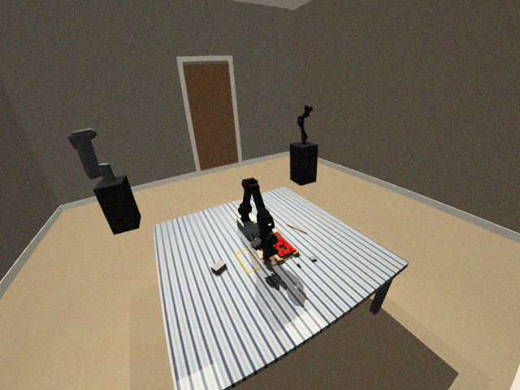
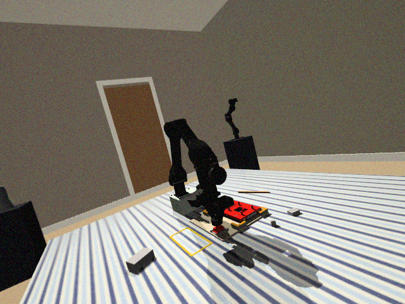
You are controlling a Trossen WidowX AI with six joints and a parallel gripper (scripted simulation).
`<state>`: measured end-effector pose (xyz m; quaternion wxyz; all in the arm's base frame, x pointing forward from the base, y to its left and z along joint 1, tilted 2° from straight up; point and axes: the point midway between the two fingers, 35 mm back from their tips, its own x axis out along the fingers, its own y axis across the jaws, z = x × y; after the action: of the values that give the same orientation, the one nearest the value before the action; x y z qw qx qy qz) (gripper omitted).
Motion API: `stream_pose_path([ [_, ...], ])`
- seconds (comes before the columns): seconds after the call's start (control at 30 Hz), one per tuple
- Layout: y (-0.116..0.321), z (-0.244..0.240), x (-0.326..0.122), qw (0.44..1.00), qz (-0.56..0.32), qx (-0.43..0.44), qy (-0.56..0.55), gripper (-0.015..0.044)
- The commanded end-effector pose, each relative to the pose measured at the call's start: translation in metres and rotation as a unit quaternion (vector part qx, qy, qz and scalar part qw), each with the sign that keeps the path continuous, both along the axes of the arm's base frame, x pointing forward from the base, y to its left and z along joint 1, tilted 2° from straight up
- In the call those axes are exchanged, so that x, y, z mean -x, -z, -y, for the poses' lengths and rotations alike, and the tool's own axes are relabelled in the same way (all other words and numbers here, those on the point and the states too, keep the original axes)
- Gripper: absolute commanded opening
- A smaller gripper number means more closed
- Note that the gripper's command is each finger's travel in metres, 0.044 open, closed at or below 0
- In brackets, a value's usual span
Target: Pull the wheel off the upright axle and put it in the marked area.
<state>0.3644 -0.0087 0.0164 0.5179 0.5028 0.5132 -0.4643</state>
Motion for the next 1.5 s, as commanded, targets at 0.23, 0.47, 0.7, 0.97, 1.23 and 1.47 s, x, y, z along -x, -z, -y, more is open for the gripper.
stream_pose_path([
  [0.23, -0.013, 0.000, 0.002, 1.000, 0.002, 0.002, -0.001, 0.0000],
  [0.47, -0.015, 0.001, 0.002, 1.000, 0.003, 0.002, -0.001, 0.0000],
  [0.7, -0.017, 0.001, 0.002, 1.000, 0.003, 0.002, -0.001, 0.0000],
  [0.97, -0.020, 0.001, 0.002, 1.000, 0.003, 0.002, -0.001, 0.0000],
  [1.23, -0.023, 0.001, 0.003, 1.000, 0.004, 0.002, -0.001, 0.0000],
  [1.47, -0.025, 0.001, 0.003, 1.000, 0.004, 0.002, -0.001, 0.0000],
])
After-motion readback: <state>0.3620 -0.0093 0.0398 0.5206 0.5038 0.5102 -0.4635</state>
